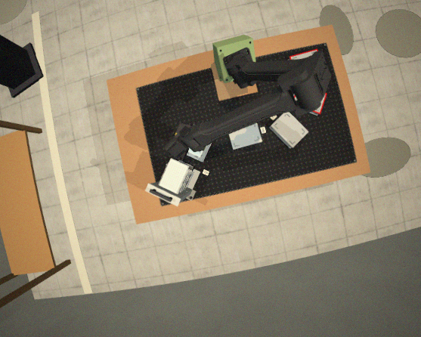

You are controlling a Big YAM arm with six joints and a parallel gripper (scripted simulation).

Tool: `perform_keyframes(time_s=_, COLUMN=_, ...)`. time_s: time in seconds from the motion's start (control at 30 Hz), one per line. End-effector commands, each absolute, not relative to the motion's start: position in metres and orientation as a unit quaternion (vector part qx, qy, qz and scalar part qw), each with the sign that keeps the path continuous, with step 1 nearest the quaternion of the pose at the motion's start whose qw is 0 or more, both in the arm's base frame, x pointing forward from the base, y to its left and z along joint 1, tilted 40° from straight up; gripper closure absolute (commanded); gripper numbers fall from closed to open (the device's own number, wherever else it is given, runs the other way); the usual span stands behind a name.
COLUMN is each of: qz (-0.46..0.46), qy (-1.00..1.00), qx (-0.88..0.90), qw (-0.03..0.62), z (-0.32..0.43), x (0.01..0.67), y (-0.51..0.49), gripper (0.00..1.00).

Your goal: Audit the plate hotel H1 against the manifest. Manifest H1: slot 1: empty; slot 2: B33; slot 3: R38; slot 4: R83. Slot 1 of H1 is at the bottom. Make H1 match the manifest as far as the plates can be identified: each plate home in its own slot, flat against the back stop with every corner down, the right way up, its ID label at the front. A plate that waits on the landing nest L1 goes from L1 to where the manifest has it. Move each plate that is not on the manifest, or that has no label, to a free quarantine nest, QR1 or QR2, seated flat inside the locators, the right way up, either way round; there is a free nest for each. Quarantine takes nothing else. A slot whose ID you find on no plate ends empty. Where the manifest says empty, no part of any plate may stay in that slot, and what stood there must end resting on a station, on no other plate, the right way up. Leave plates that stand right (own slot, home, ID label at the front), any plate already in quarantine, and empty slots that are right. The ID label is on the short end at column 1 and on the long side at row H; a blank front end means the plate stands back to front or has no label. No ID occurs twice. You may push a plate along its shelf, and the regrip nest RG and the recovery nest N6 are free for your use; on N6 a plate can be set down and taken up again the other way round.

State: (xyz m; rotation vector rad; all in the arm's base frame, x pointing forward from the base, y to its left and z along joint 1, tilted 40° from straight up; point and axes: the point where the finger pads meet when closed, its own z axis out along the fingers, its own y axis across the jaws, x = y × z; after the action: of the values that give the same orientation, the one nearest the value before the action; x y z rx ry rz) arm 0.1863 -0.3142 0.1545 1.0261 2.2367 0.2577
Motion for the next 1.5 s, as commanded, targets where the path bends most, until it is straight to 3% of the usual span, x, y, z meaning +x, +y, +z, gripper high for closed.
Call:
perform_keyframes(time_s=0.0, qz=0.065, qy=0.854, qx=0.379, qw=0.35, z=0.191, x=0.177, y=-0.331, gripper=0.0)
perform_keyframes(time_s=0.53, qz=0.063, qy=0.855, qx=0.379, qw=0.349, z=0.217, x=0.155, y=-0.326, gripper=0.0)
perform_keyframes(time_s=1.27, qz=0.087, qy=0.856, qx=0.384, qw=0.335, z=0.212, x=0.189, y=-0.251, gripper=0.0)
perform_keyframes(time_s=1.47, qz=0.07, qy=0.843, qx=0.382, qw=0.372, z=0.216, x=0.194, y=-0.242, gripper=0.0)
